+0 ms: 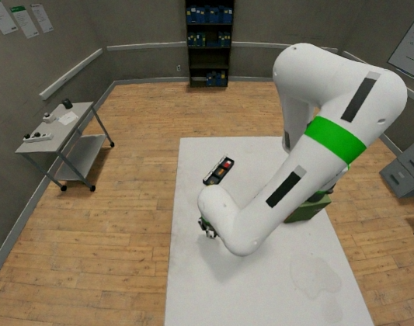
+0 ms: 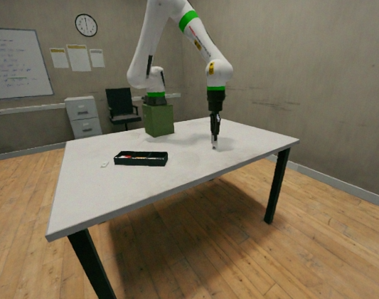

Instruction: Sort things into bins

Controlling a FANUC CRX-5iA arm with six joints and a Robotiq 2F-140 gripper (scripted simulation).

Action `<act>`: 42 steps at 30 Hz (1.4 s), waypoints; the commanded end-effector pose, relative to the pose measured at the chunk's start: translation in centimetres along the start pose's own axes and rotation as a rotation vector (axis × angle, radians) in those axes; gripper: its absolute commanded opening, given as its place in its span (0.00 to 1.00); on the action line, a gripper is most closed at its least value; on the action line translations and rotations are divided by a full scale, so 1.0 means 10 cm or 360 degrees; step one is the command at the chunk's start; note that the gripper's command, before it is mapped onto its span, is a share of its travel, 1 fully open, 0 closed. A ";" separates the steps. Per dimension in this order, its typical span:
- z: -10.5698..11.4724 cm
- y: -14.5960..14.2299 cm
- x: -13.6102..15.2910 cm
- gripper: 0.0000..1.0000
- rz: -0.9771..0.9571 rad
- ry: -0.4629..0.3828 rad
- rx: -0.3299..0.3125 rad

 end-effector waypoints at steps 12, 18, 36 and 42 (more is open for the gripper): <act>-0.19 0.00 0.00 0.27 0.0000 0.0000 -0.0001; -0.21 0.00 0.00 0.27 0.0000 0.0000 -0.0001; -0.21 0.00 0.00 0.16 0.0000 0.0000 -0.0001; -0.21 0.00 0.00 0.16 0.0000 0.0000 -0.0001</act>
Point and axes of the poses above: the point where the finger pads meet when closed, its own z axis back along the fingers, its own y axis across the jaws, x = y × z, the point moved 5 cm from there along z, back along the fingers, and after that the axes turned 3 degrees about z, right-handed, at the moved point
